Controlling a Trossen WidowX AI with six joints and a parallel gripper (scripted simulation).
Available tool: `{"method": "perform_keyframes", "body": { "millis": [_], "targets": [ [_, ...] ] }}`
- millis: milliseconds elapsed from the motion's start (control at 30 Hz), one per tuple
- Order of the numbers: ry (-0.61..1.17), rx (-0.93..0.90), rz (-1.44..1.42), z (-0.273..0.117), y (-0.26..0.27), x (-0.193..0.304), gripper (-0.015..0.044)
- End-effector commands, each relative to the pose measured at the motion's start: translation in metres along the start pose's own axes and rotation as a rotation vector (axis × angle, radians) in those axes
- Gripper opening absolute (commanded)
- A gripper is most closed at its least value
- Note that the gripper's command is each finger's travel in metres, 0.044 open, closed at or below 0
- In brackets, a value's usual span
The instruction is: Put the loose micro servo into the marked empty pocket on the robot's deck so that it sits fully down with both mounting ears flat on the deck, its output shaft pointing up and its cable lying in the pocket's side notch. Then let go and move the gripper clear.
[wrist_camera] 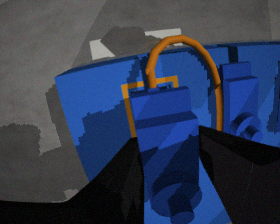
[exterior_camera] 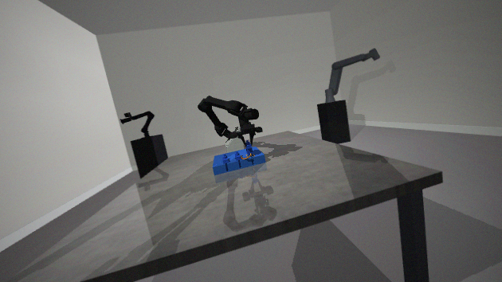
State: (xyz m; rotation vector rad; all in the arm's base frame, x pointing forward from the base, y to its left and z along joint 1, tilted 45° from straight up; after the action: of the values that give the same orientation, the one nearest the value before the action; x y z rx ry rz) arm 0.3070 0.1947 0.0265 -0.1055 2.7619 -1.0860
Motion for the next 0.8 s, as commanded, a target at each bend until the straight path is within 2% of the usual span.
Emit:
{"method": "perform_keyframes", "body": {
  "millis": [0,767],
  "targets": [
    [-0.005,0.003,-0.009,0.003,0.001,0.001,0.0],
    [-0.005,0.003,-0.009,0.016,0.001,0.001,0.0]
  ]
}}
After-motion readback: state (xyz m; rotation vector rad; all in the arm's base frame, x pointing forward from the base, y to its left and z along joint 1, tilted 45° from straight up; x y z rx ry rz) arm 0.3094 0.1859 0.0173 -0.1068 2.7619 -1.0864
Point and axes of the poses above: the point midway between the two fingers, 35 mm back from their tips, its own z axis out along the fingers, its own y axis across the jaws, x = y × z, the point moved 9 cm from there along -z, back along the fingers, and after that the axes turned 7 degrees about z, right-handed, at the moved point
